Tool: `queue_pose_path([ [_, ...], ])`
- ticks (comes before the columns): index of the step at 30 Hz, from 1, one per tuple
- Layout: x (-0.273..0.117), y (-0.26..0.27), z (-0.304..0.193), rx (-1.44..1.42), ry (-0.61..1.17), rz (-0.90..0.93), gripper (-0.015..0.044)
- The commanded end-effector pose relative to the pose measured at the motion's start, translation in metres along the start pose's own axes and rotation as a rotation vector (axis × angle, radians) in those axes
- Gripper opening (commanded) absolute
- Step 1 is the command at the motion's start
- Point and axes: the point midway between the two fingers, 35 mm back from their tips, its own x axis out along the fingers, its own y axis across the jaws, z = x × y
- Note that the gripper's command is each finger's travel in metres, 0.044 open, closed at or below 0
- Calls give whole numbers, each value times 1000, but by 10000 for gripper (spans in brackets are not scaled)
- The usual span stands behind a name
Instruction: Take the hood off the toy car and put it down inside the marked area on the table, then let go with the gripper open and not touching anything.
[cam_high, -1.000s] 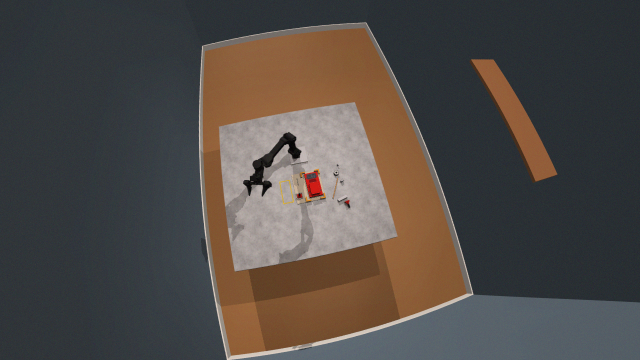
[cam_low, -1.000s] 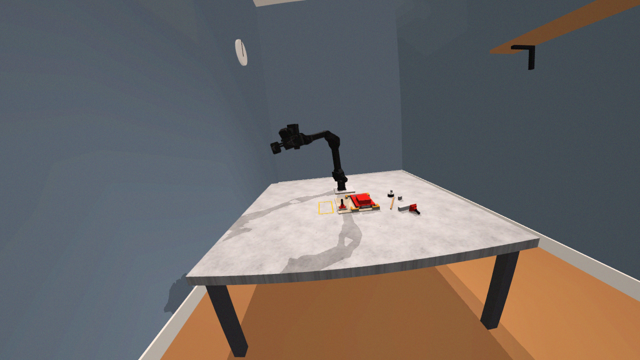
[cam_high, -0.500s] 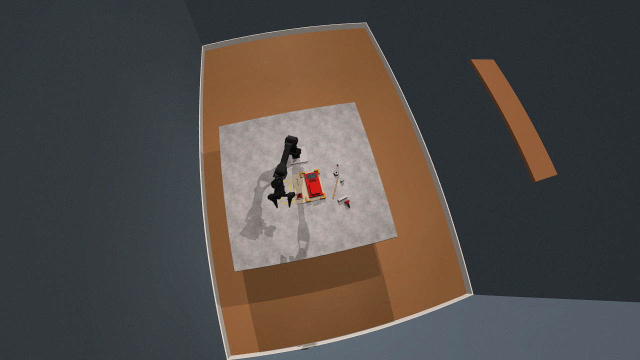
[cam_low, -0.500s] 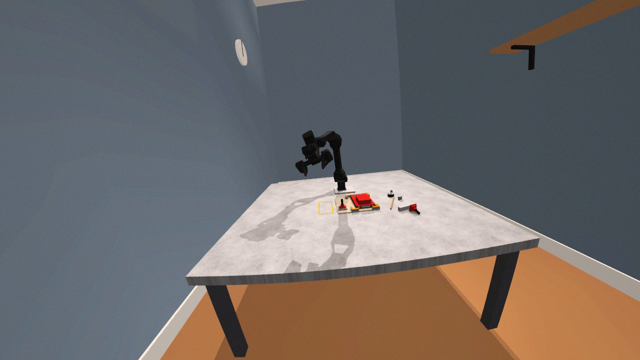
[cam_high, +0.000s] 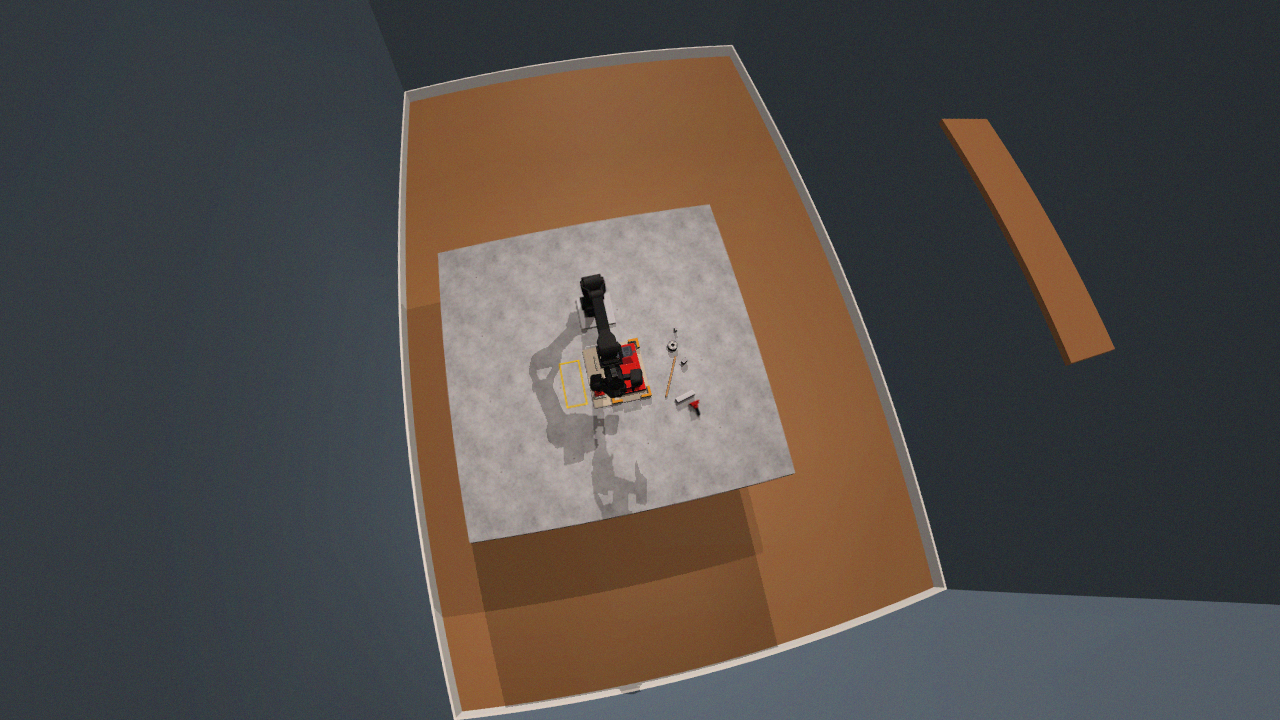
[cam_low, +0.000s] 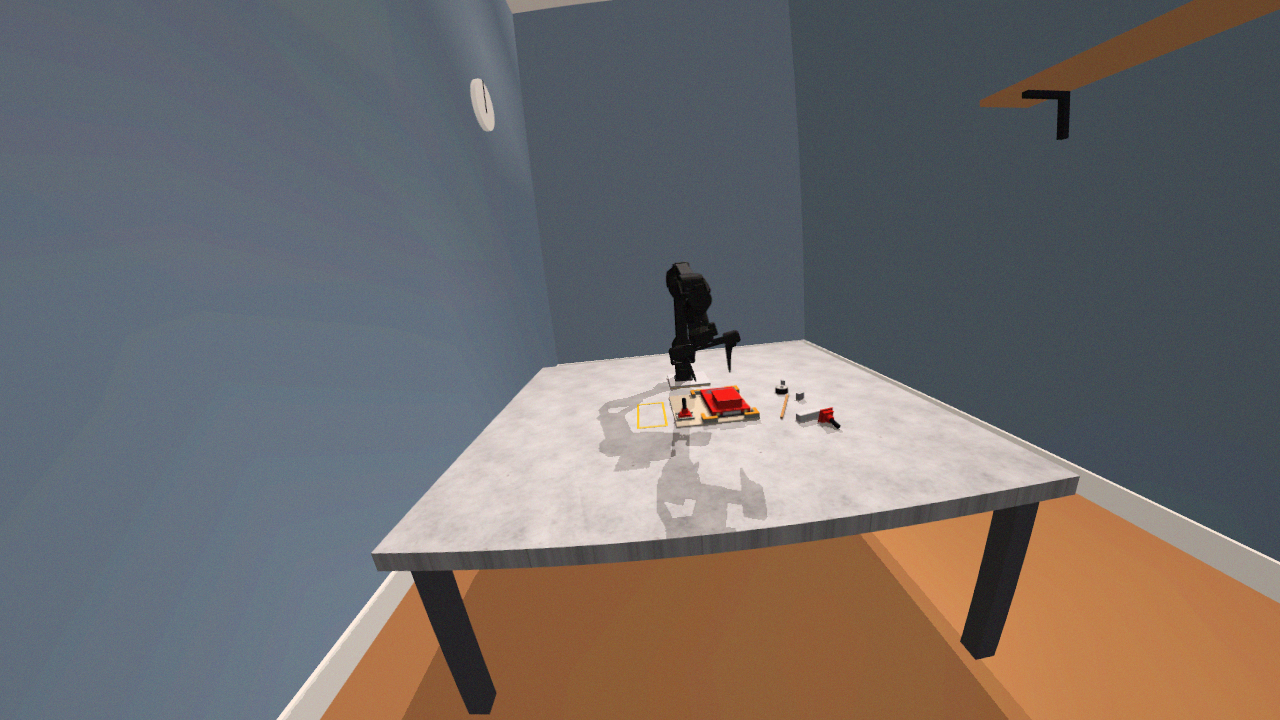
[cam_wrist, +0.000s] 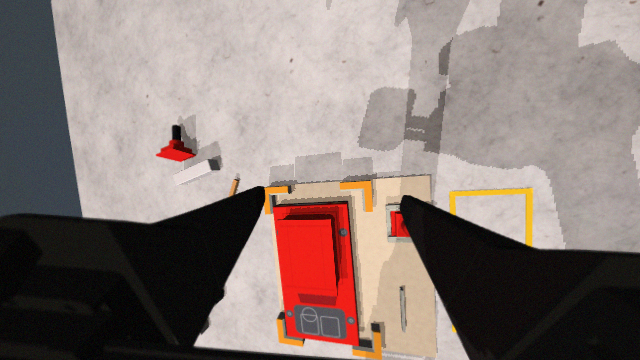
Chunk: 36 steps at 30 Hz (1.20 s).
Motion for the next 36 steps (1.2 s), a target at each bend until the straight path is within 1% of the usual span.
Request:
queue_pose_path([
  [1,9,23,-48,-77,178,-68,440],
  [4,7,38,-82,-146,299,-136,440],
  [6,5,43,-96,-176,344,-169,440],
  [16,7,41,-94,-179,349,-173,440],
  [36,25,37,-98,-179,349,-174,440],
])
